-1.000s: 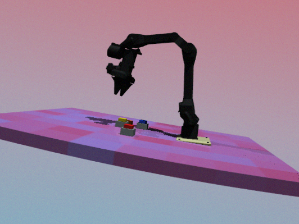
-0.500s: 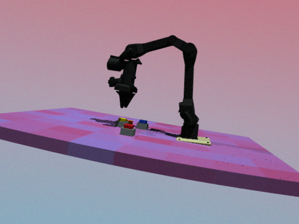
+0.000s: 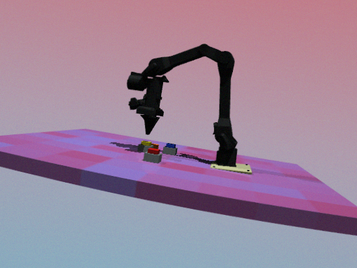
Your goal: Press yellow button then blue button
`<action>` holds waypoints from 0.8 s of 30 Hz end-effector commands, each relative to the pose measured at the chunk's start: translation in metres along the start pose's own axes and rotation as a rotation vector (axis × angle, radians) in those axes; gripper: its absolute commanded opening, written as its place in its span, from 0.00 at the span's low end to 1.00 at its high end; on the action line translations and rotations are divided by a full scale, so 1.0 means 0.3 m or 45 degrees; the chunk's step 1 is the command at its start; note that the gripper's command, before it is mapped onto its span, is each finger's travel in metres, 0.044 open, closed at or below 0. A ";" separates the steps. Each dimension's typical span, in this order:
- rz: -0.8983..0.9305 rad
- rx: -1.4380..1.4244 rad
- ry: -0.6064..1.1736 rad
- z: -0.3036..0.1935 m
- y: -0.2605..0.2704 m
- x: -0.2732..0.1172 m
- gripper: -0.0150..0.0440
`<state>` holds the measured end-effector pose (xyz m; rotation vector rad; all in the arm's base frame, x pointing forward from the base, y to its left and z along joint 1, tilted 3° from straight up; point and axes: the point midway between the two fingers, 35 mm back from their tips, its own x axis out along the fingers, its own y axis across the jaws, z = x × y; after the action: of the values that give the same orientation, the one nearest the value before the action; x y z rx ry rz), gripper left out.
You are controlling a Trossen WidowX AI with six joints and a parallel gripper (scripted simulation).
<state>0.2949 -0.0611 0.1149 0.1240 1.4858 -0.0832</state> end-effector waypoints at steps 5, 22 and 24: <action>-0.008 -0.001 0.002 0.001 -0.003 0.022 0.29; -0.008 -0.001 0.002 -0.001 -0.003 0.110 0.29; -0.008 -0.001 0.002 -0.001 -0.003 0.111 0.29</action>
<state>0.2985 -0.0609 0.0871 0.1199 1.4762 -0.0816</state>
